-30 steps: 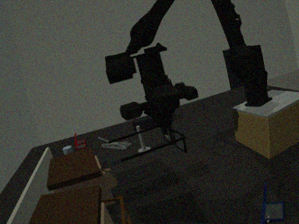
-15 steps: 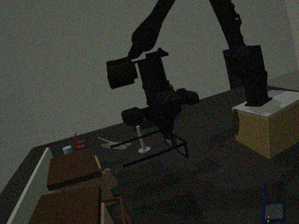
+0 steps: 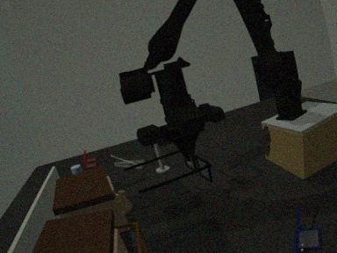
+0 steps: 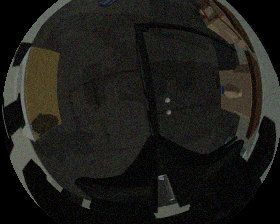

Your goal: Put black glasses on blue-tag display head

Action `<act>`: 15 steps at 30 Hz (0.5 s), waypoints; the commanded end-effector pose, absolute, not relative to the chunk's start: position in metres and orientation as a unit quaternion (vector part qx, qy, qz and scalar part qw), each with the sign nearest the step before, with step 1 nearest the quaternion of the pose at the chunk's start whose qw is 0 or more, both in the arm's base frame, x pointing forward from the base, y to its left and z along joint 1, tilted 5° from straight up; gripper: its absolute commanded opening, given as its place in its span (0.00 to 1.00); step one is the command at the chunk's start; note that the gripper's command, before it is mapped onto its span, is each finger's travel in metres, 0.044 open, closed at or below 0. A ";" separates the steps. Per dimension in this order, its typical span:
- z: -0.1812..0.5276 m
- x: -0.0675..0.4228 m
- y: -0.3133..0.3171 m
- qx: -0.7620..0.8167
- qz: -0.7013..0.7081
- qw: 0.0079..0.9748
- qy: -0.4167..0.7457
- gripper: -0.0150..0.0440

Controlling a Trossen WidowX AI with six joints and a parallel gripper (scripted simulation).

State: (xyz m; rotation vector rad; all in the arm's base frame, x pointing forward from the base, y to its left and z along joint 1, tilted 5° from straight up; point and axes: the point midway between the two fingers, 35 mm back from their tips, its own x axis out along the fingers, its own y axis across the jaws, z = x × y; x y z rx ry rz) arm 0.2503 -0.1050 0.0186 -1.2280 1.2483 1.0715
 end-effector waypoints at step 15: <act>0.020 0.276 -0.107 -0.515 0.441 0.516 0.524 0.25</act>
